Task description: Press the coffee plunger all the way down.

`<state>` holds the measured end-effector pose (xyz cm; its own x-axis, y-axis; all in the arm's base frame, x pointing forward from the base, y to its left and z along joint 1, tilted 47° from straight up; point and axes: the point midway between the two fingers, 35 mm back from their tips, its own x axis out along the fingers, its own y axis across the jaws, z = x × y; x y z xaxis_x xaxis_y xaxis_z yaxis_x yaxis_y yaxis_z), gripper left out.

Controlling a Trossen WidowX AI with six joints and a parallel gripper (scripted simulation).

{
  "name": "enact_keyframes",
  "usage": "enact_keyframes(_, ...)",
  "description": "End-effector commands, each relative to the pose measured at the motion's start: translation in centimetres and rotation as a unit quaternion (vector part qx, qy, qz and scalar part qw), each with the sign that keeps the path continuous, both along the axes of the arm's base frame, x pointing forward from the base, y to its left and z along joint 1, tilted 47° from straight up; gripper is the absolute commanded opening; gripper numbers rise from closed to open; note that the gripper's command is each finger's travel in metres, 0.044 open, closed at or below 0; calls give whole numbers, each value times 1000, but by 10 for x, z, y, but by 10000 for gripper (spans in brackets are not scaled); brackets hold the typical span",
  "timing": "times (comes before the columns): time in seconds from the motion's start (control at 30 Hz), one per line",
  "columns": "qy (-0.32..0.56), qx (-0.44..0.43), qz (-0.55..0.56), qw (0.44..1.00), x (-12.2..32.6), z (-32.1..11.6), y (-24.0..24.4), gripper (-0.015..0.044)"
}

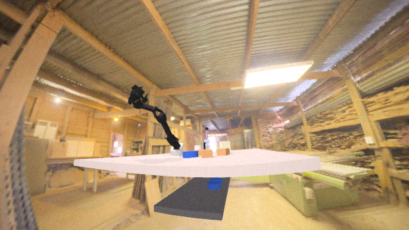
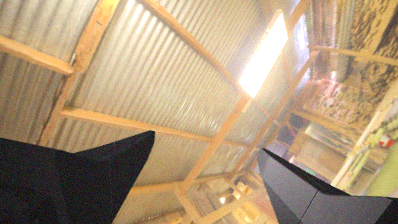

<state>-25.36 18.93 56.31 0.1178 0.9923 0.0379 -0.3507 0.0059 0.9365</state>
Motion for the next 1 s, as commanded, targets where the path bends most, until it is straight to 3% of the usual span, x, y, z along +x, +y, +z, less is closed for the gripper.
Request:
enact_keyframes(0.0, -3, 2, 0, 1000, -1, 0, 1, 426)
enact_keyframes(0.47, -123, 32, -40, 991, 1, -17, 55, 440)
enact_keyframes(0.7, -134, 42, -41, 989, 1, -20, 67, 440)
enact_keyframes(0.97, -211, 19, -79, 974, 17, -50, 113, 440)
